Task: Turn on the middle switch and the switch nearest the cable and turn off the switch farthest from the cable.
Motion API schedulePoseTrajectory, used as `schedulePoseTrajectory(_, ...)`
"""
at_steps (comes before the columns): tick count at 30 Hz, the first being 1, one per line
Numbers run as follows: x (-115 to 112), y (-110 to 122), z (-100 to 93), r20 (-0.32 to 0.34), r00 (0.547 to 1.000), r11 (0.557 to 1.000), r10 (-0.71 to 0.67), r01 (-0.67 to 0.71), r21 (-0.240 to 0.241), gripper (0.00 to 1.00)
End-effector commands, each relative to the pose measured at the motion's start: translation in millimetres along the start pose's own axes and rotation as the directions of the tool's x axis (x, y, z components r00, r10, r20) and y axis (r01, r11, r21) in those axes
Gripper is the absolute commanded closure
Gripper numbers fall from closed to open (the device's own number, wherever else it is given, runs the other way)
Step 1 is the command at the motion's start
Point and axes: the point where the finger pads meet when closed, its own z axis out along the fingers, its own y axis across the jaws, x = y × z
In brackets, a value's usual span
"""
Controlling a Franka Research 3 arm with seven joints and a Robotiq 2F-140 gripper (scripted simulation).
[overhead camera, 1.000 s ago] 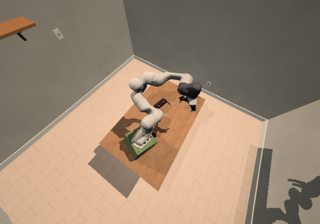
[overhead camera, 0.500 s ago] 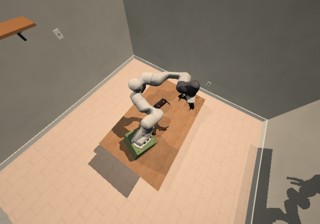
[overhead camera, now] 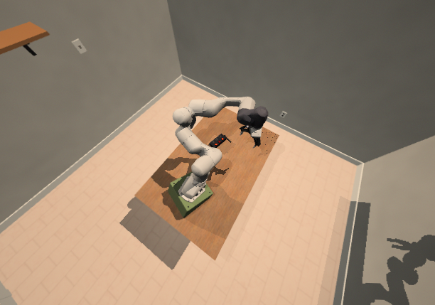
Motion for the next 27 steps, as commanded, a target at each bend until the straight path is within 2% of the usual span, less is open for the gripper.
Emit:
schedulePoseTrajectory(1,-1.9,6.9,2.6,0.002,0.997,0.997,0.077,-0.077,-0.012,0.0)
schedulePoseTrajectory(20,-1.9,6.9,2.6,0.002,0.997,0.997,0.077,-0.077,-0.012,0.0)
schedulePoseTrajectory(21,-6.6,43.6,22.4,-0.015,0.99,0.989,0.142,-0.143,-0.024,0.0)
schedulePoseTrajectory(27,-6.6,43.6,22.4,-0.015,0.99,0.989,0.142,-0.143,-0.024,0.0)
